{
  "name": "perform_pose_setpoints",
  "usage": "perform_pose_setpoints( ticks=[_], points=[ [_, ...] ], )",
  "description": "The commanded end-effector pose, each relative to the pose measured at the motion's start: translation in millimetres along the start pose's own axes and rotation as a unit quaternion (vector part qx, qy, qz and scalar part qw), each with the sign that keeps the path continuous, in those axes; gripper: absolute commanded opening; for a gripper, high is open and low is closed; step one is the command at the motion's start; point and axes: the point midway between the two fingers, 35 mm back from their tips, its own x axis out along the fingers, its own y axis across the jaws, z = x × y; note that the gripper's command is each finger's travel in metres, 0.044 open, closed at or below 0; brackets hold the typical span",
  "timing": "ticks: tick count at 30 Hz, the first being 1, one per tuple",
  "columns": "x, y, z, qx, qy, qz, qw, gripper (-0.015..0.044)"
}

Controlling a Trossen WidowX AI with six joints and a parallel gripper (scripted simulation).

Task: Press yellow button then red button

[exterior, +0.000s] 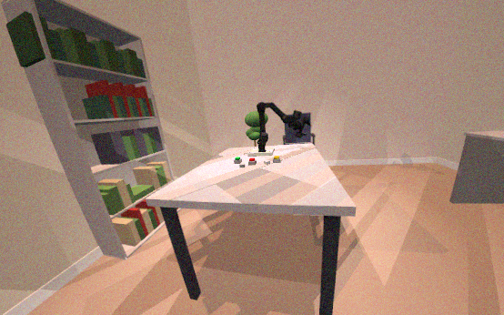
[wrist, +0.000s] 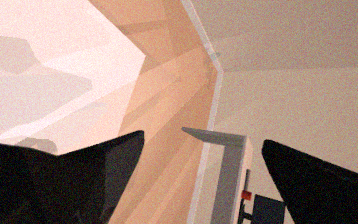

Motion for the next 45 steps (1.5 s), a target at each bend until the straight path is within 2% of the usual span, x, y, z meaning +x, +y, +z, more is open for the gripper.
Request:
perform_pose_setpoints(
  ticks=[1,4,8,16,22,29,35,40,42,45],
  points=[
    [-0.5,0.4,-3.5,0.008,0.004,0.002,1.0,0.04],
    [-10.7,7.8,-52.3,0.12,0.065,0.031,0.99,0.04],
    [-37.6,23.2,-119.0,0.288,0.157,0.056,0.943,0.04],
    [-113.1,60.2,-210.7,0.559,0.31,0.047,0.768,0.04],
    [-181.7,91.1,-250.4,0.711,0.399,0.006,0.579,0.04],
    [-267.8,126.9,-266.6,0.825,0.47,-0.067,0.307,0.04],
    [-339.4,153.2,-255.2,0.855,0.496,-0.141,0.049,0.04],
    [-392.9,169.4,-230.2,0.83,0.492,-0.202,-0.168,0.04],
    [-401.8,171.7,-224.4,0.82,0.489,-0.212,-0.207,0.04],
    [-401.8,171.7,-224.4,0.82,0.489,-0.212,-0.207,0.04]
  ],
)
